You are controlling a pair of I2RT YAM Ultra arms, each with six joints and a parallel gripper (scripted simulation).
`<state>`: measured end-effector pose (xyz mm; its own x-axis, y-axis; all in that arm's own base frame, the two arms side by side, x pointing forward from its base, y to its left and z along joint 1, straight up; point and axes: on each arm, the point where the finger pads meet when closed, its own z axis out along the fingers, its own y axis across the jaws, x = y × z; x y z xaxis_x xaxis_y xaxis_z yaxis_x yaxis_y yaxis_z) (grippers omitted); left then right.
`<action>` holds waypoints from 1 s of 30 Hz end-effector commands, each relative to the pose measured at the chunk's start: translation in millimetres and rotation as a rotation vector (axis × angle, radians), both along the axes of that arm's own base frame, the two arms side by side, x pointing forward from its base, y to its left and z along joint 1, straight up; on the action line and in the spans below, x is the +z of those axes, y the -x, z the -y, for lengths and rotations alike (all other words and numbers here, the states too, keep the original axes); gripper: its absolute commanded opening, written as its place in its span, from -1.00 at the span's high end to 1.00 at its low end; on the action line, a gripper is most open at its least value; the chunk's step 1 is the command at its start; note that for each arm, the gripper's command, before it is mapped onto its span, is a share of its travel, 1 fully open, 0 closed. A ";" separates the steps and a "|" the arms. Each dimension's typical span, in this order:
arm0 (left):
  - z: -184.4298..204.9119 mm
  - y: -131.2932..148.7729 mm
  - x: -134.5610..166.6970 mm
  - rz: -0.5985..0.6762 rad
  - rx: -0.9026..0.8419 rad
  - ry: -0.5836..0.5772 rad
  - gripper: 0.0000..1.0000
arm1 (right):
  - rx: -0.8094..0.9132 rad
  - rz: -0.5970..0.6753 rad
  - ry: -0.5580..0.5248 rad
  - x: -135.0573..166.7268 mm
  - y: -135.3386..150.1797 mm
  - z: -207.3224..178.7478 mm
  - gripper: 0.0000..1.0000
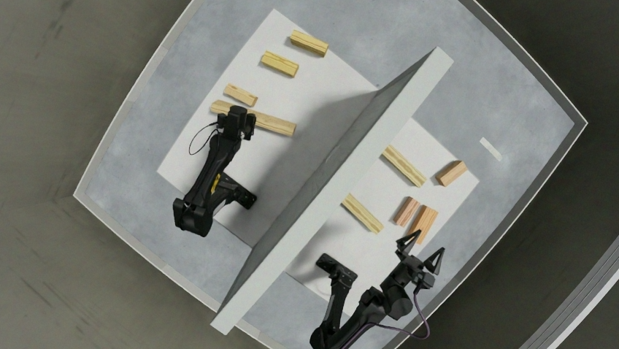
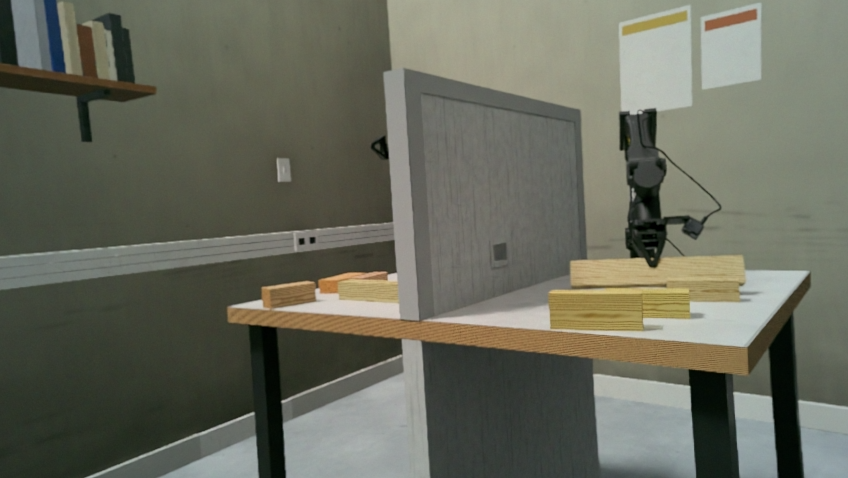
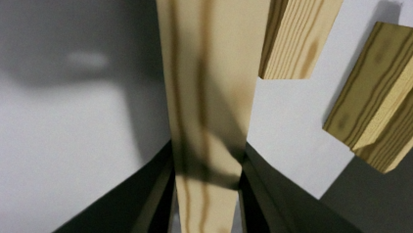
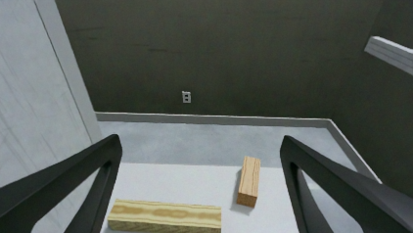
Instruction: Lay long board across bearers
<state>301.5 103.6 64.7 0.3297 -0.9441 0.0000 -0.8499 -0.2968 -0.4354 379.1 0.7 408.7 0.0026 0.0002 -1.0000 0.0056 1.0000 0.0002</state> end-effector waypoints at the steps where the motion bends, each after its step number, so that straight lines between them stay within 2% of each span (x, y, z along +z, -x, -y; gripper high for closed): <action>1: -9.0 -21.6 23.7 0.167 -0.008 -0.076 1.00 | -0.016 0.040 0.001 20.3 10.0 5.2 -1.00; 4: -10.8 -20.5 24.0 0.179 -0.002 -0.080 1.00 | -0.016 0.040 0.001 20.3 10.0 5.2 -1.00; 5: -10.9 -27.6 33.2 0.210 -0.009 -0.091 1.00 | -0.016 0.040 0.001 20.3 10.0 5.2 -1.00; 6: -8.1 -21.2 24.2 0.199 -0.011 -0.087 1.00 | -0.016 0.040 0.001 20.3 10.0 5.2 -1.00; 21: -7.1 -15.9 31.3 0.370 -0.008 -0.147 1.00 | -0.016 0.040 0.001 20.3 10.0 5.2 -1.00; 22: -9.4 -21.2 39.4 0.399 -0.006 -0.157 1.00 | -0.016 0.040 0.001 20.3 10.0 5.2 -1.00; 23: -9.4 -14.3 32.4 0.398 0.000 -0.158 1.00 | -0.016 0.040 0.001 20.3 10.0 5.2 -1.00; 30: -8.2 -9.6 39.7 0.506 0.002 -0.195 1.00 | -0.016 0.040 0.001 20.3 10.0 5.2 -1.00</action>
